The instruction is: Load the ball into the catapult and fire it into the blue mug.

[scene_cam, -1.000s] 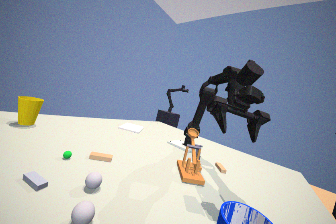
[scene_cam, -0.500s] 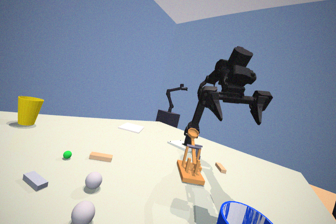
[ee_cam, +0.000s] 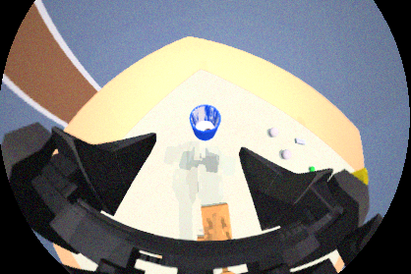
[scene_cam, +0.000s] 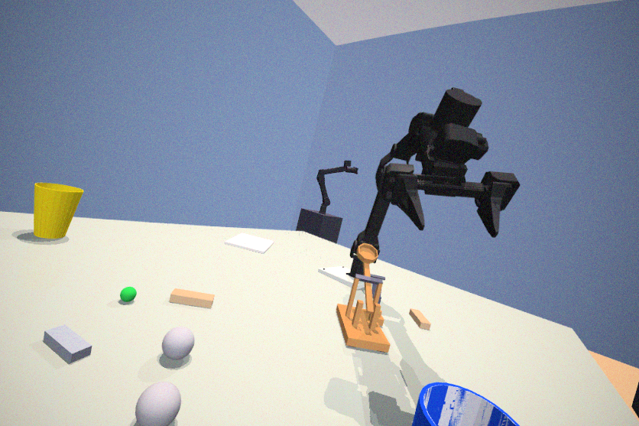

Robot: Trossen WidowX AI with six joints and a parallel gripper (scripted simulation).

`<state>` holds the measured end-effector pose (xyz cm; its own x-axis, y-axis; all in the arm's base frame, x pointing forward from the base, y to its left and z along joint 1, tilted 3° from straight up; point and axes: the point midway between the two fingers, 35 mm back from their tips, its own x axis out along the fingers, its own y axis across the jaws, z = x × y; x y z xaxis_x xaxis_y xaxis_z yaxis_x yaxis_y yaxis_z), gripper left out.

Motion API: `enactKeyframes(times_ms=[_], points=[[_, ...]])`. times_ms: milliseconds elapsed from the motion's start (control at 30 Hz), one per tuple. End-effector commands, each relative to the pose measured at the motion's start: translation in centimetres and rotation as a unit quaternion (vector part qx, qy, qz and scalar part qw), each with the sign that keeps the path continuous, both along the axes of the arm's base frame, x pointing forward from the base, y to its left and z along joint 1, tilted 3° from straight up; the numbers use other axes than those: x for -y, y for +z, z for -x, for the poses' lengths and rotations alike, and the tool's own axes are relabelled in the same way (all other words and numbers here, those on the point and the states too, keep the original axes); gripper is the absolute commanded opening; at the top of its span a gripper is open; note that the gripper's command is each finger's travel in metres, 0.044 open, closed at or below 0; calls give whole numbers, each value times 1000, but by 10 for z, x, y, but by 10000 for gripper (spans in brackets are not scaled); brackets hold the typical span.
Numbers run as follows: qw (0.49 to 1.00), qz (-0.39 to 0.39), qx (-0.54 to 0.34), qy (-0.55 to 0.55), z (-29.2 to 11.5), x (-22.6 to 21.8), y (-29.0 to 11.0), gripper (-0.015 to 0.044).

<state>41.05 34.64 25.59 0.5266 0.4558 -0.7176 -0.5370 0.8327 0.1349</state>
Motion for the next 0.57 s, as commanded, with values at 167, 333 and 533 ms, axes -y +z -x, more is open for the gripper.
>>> enactKeyframes(times_ms=[167, 333, 533], points=[[1000, 0, 0, 0, 0, 0, 0, 440], [1000, 0, 0, 0, 0, 0, 0, 440], [1000, 0, 0, 0, 0, 0, 0, 440]])
